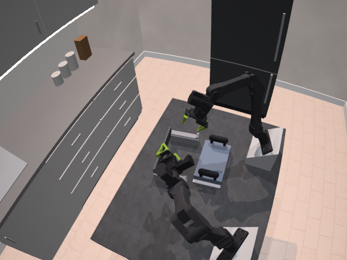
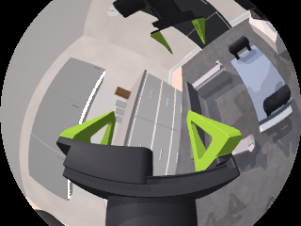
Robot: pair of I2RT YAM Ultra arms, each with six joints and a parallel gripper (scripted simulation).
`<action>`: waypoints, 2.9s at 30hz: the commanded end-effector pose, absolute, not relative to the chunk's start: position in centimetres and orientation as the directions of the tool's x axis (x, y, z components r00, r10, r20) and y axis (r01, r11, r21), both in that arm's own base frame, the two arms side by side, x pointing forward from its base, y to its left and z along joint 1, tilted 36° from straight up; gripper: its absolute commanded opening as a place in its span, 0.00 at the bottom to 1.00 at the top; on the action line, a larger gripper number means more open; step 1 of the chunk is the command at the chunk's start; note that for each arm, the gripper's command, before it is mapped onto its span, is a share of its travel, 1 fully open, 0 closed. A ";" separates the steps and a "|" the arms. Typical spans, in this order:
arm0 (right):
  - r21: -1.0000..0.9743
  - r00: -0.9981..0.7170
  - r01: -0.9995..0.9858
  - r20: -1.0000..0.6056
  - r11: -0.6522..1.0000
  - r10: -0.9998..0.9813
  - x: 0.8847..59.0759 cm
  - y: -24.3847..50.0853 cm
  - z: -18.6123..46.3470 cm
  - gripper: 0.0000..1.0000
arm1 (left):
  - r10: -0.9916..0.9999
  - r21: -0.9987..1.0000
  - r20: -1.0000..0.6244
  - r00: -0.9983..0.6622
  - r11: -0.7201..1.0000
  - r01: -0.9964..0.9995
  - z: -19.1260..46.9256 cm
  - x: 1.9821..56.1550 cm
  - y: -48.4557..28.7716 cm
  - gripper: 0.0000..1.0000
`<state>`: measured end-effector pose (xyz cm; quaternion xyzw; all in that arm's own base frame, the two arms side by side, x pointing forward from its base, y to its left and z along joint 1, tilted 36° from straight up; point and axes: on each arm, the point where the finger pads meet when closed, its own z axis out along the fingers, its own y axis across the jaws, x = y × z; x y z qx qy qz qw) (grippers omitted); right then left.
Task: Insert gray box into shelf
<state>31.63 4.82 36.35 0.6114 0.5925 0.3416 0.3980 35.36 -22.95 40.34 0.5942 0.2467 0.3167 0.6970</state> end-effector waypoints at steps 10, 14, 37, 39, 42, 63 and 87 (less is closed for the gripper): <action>0.897 0.064 0.442 -0.049 0.016 0.997 31.5 4.8 36.7 1.00 | 0.733 0.982 0.037 0.680 0.100 -0.161 40.9 35.1 -23.0 1.00; 0.897 0.064 0.442 -0.049 0.016 0.997 31.5 4.8 36.7 1.00 | 0.733 0.982 0.037 0.680 0.100 -0.161 40.9 35.1 -23.0 1.00; 0.739 -0.126 0.543 -0.397 0.398 0.909 29.4 2.5 32.2 1.00 | 0.642 0.633 -0.733 0.223 0.525 0.569 32.0 38.4 -27.5 1.00; 0.710 -0.151 0.553 -0.429 0.436 0.891 29.1 2.2 31.6 1.00 | 0.623 0.566 -0.769 0.139 0.566 0.599 30.9 38.4 -27.9 1.00; 0.669 -0.191 0.560 -0.471 0.489 0.861 28.7 1.8 30.8 1.00 | 0.591 0.467 -0.806 0.010 0.627 0.624 29.4 38.4 -28.5 1.00; 0.362 -0.456 0.533 -0.639 0.765 0.620 26.3 -0.1 26.1 1.00 | 0.253 0.040 -0.728 -0.637 0.943 0.330 20.9 35.7 -30.4 1.00; 0.095 -0.665 0.405 -0.651 0.909 0.364 23.9 -1.5 22.3 1.00 | -0.128 -0.011 -0.662 -0.738 0.987 -0.162 17.2 31.9 -30.3 1.00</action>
